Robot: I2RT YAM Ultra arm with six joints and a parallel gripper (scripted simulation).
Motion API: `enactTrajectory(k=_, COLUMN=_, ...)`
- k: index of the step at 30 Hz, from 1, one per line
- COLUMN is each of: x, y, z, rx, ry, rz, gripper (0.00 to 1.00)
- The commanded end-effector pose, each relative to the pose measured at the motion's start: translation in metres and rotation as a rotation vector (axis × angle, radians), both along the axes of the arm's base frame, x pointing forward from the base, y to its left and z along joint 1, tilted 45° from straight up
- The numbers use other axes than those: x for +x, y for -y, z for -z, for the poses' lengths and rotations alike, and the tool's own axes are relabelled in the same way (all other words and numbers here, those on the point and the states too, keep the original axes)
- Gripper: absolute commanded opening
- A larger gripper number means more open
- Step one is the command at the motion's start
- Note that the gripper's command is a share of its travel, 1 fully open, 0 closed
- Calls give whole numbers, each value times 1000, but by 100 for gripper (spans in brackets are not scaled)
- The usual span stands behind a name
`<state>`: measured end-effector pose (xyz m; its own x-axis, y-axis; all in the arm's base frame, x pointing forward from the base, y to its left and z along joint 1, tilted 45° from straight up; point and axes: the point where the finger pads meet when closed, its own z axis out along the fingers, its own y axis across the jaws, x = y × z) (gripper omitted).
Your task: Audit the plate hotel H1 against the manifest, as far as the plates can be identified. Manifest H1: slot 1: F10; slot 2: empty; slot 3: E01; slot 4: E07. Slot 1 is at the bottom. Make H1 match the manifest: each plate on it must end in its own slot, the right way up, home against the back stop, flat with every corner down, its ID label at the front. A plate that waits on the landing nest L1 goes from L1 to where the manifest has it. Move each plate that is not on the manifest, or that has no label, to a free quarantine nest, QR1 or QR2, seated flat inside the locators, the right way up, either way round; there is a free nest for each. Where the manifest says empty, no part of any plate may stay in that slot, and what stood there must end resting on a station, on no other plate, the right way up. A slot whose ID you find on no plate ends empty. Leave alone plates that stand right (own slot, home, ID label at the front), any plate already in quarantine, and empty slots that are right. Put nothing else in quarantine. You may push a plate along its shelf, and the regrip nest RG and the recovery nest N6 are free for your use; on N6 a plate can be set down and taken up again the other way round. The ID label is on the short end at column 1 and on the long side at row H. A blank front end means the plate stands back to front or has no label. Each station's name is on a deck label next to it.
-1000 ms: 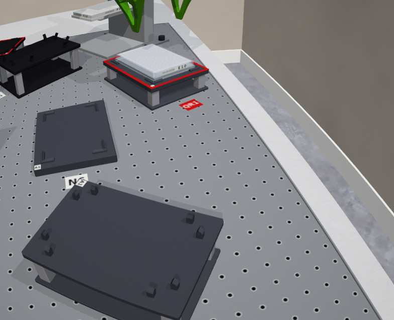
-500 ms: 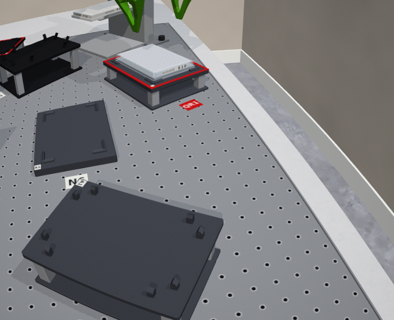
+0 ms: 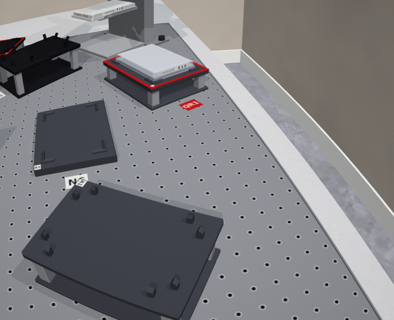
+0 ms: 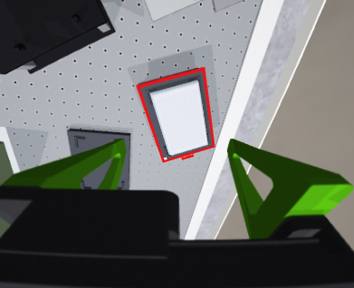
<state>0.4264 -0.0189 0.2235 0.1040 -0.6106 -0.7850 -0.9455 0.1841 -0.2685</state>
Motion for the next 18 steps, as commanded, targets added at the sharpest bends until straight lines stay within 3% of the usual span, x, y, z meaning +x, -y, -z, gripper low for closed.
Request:
enactTrajectory(k=1, x=-48, y=6, z=-57, rx=215, ry=-63, rz=166, gripper=100)
enactTrajectory(k=3, x=-60, y=1, z=-59, rx=287, ry=-112, rz=225, gripper=100)
enactTrajectory(k=5, x=-60, y=1, z=-59, rx=287, ry=-112, rz=225, gripper=100)
enactTrajectory(k=6, x=-62, y=-1, z=-60, rx=363, ry=-148, rz=273, gripper=100)
enactTrajectory(k=18, x=-94, y=-21, z=-73, rx=568, ry=-214, rz=450, gripper=100)
